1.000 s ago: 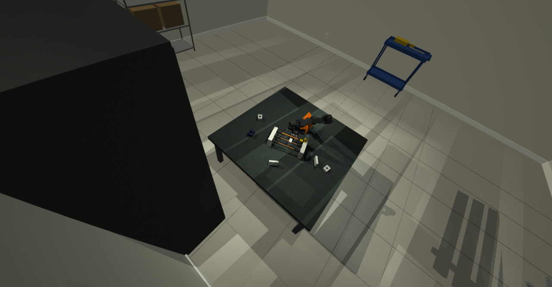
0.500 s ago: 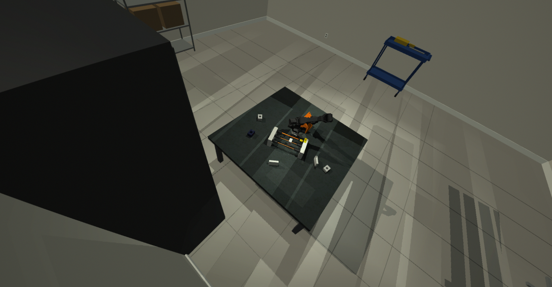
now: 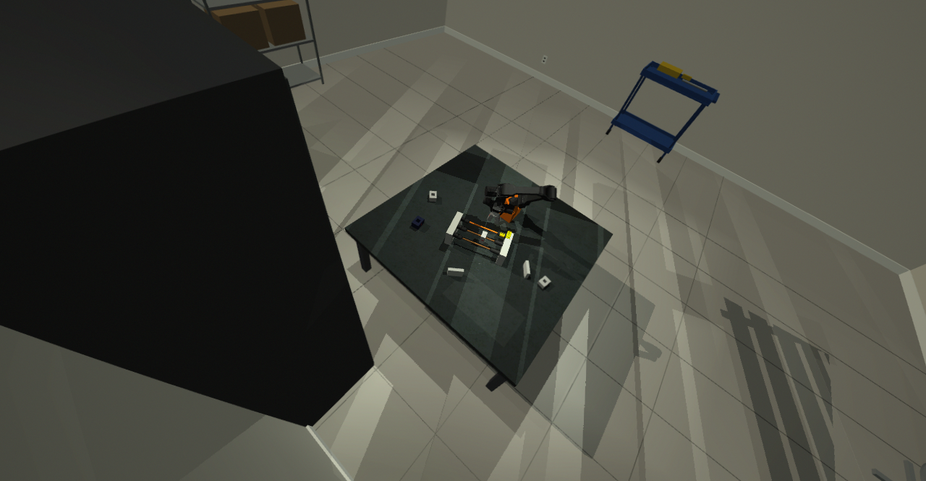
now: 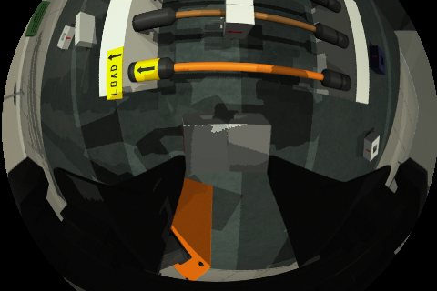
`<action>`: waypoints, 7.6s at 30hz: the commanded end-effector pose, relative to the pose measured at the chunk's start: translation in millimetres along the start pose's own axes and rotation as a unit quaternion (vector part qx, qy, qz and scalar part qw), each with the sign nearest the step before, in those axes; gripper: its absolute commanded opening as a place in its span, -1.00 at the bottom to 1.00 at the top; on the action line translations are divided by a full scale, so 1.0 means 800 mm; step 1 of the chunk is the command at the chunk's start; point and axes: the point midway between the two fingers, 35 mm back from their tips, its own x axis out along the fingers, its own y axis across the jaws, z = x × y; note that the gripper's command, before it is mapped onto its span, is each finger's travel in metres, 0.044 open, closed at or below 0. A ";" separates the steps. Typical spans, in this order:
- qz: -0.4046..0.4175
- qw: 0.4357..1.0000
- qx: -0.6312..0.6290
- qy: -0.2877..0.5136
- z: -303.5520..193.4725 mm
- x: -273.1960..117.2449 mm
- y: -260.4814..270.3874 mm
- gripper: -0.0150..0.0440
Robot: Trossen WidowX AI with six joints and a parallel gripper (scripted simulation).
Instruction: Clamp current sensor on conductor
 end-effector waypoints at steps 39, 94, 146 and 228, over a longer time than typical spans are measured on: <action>-0.003 0.814 0.581 -0.003 0.072 -0.002 -0.086 -0.49; -0.004 0.717 0.697 -0.003 0.090 0.070 -0.108 -0.49; -0.004 0.717 0.697 -0.003 0.090 0.070 -0.108 0.75; 0.000 0.715 0.699 -0.004 0.091 0.141 -0.114 -0.49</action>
